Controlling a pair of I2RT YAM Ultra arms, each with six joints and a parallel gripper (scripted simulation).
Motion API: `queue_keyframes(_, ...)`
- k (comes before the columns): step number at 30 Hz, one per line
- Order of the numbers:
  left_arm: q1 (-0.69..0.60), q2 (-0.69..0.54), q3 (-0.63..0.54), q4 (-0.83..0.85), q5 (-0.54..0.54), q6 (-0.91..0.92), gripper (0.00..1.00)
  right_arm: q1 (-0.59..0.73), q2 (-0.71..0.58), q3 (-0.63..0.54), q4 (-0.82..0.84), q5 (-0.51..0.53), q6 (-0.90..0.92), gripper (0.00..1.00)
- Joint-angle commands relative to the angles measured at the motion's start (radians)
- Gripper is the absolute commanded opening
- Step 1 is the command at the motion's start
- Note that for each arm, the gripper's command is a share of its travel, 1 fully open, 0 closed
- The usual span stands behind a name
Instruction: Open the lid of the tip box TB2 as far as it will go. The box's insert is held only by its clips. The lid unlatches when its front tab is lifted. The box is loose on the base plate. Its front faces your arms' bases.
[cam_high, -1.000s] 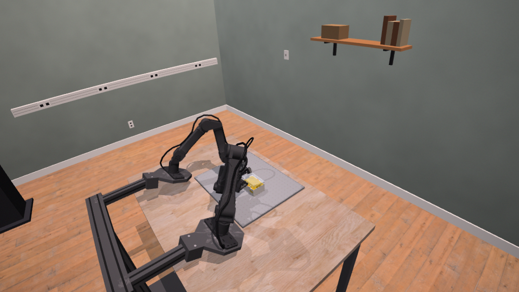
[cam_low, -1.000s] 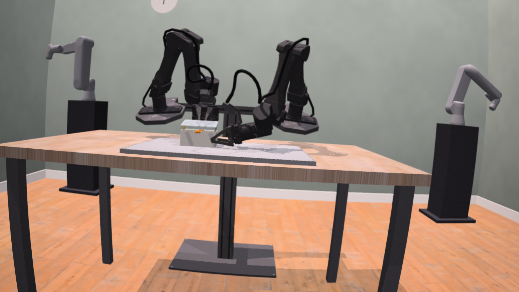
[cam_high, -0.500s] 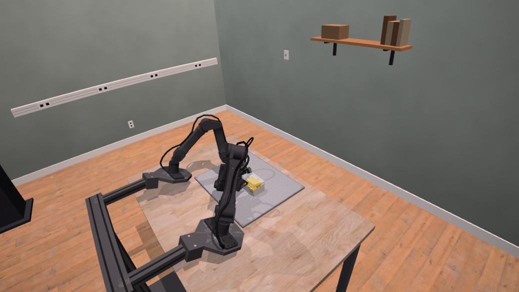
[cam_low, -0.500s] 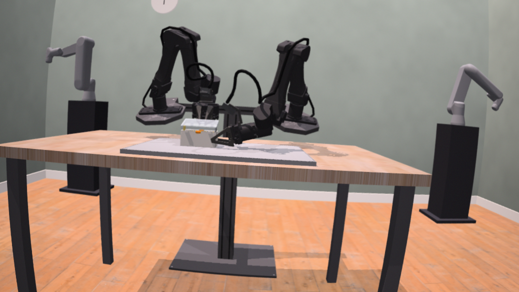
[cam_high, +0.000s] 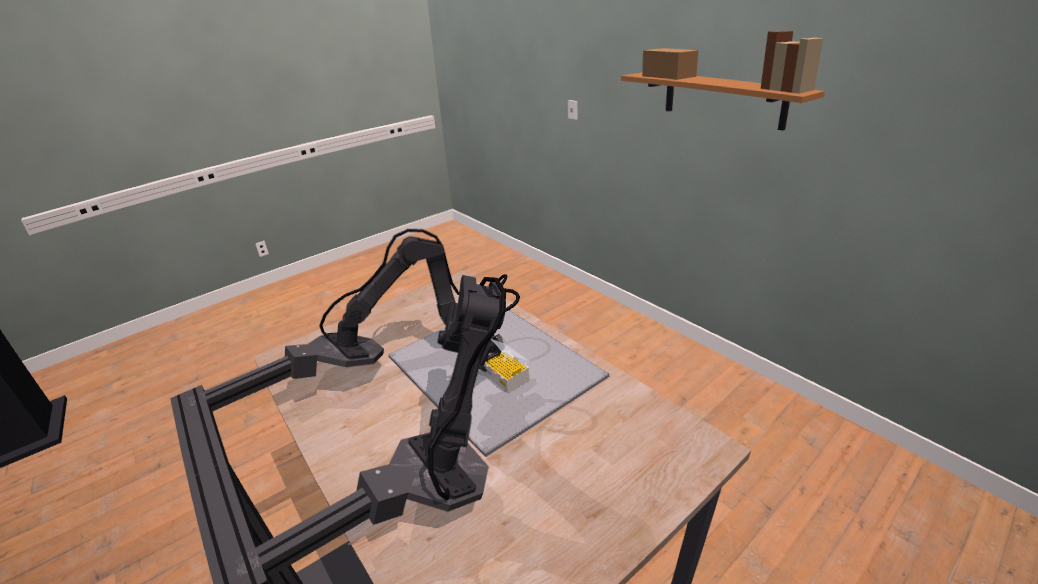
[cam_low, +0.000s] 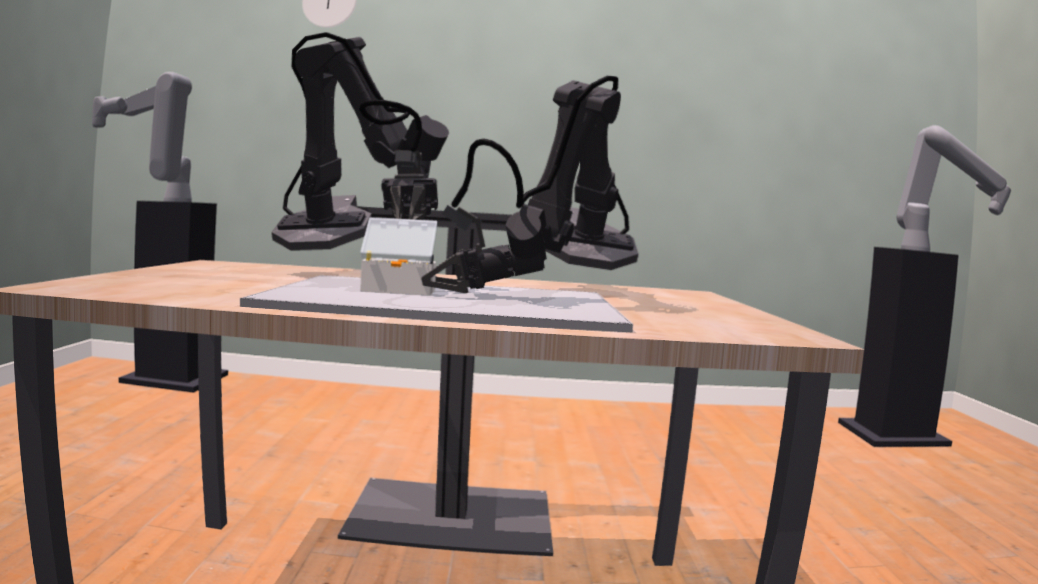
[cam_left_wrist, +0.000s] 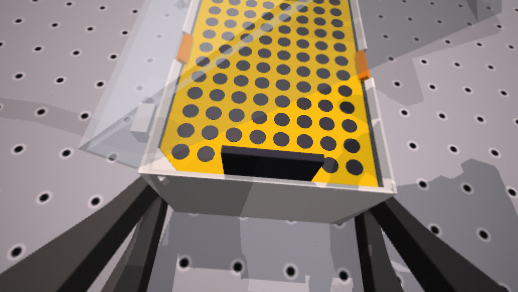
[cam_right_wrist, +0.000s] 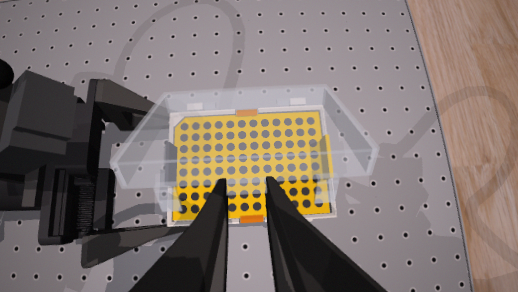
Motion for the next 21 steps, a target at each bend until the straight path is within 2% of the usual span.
queue_keyframes(1, -0.006, -0.012, 0.009, 0.003, 0.016, 0.003, 0.84, -0.004, -0.064, 0.070, -0.298, -0.061, 0.113, 0.12)
queue_keyframes(7, -0.006, -0.012, 0.009, 0.003, 0.016, 0.003, 0.84, -0.036, -0.086, 0.213, -0.611, -0.154, 0.206, 0.12)
queue_keyframes(9, -0.006, -0.012, 0.009, 0.003, 0.016, 0.003, 0.84, -0.036, -0.086, 0.213, -0.611, -0.154, 0.206, 0.12)
queue_keyframes(10, -0.006, -0.012, 0.009, 0.003, 0.016, 0.003, 0.84, -0.046, -0.065, 0.267, -0.700, -0.179, 0.236, 0.12)
queue_keyframes(15, -0.006, -0.012, 0.009, 0.003, 0.016, 0.003, 0.84, -0.090, -0.054, 0.426, -0.942, -0.290, 0.278, 0.12)
queue_keyframes(21, -0.006, -0.012, 0.009, 0.003, 0.016, 0.003, 0.84, -0.145, 0.007, 0.628, -1.184, -0.408, 0.304, 0.12)
